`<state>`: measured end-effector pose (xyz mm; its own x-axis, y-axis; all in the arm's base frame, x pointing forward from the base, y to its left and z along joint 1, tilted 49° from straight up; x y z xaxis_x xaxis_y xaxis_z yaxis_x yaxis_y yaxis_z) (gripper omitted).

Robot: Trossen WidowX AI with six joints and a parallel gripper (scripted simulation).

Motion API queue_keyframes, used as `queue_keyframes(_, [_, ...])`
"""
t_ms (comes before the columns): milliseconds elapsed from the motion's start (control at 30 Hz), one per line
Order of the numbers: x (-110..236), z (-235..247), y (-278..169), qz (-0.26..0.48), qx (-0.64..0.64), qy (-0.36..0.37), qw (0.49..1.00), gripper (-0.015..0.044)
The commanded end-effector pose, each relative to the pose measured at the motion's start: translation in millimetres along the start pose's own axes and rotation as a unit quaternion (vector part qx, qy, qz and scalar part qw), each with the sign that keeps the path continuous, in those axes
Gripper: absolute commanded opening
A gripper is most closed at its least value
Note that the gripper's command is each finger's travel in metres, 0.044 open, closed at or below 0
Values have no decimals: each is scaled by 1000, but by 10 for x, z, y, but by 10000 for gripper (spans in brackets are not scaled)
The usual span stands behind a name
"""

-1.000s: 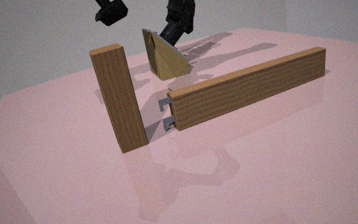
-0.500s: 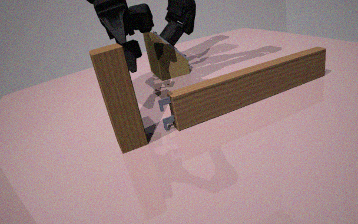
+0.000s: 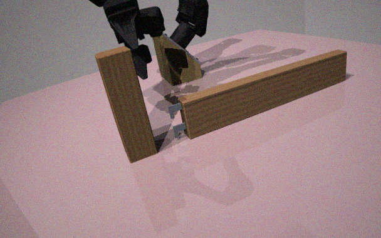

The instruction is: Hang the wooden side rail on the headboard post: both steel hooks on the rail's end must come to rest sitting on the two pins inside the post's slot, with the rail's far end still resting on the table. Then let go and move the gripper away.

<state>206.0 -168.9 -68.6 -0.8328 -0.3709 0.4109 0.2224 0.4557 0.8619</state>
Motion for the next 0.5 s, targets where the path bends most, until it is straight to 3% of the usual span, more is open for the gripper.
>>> queue_keyframes(0, [-3,17,8,-2,-1,1,1000,440])
queue_keyframes(167, [-12,15,16,3,-16,5,1000,440])
queue_keyframes(467, [-126,-11,120,82,-203,28,975,440])
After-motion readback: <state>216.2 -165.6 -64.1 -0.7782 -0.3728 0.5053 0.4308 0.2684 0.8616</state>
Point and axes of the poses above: the point midway between the two fingers, 35 mm back from their tips, its own x axis back along the fingers, its own z axis across the jaws, y = z × x, the point moved 2 cm from there along x, back along the fingers, and after that the axes turned 10 degrees about -x, right-handed, at the moved point
